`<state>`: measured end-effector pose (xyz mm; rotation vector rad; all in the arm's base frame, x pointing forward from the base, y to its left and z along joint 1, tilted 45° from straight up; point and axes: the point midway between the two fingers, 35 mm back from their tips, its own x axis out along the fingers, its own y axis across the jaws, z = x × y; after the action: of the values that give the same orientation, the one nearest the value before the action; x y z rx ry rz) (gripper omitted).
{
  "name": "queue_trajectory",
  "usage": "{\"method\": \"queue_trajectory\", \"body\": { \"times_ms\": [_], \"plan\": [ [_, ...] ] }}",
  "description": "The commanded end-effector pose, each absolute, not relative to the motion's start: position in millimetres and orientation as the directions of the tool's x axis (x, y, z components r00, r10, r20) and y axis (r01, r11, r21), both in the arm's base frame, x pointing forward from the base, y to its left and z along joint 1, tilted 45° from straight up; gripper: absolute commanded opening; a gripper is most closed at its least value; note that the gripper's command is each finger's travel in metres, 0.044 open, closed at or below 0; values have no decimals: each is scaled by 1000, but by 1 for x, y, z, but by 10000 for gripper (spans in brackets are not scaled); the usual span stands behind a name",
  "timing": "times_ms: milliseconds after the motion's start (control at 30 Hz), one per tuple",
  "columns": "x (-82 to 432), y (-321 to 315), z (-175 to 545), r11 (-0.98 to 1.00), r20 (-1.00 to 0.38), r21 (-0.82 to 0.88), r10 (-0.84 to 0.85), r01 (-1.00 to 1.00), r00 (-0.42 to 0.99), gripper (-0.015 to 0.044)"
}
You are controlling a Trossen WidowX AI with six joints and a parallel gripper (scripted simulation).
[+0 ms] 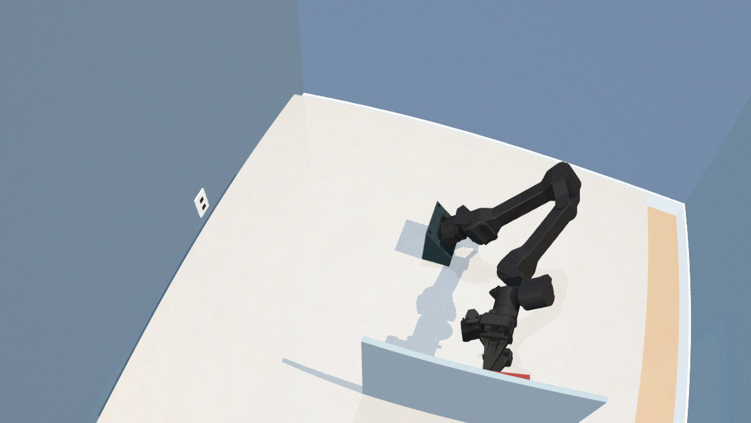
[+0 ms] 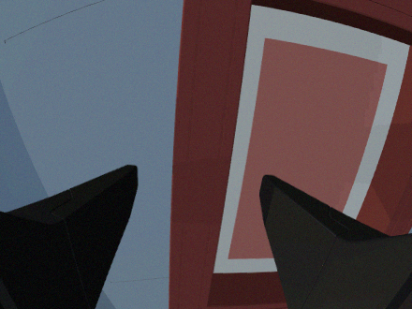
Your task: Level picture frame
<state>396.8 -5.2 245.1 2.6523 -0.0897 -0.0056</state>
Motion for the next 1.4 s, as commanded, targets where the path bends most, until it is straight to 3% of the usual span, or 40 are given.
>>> {"method": "queue_trajectory", "body": {
  "times_ms": [0,933,1167,1367],
  "plan": [
    [398,-5,246,-884,15,464,-61,-61,998,260],
    [398,-4,246,-884,15,463,-61,-61,998,260],
    [398,-4,246,-884,15,463,-61,-61,998,76],
    [398,-4,246,-884,15,463,-61,-61,998,36]
  ]
}}
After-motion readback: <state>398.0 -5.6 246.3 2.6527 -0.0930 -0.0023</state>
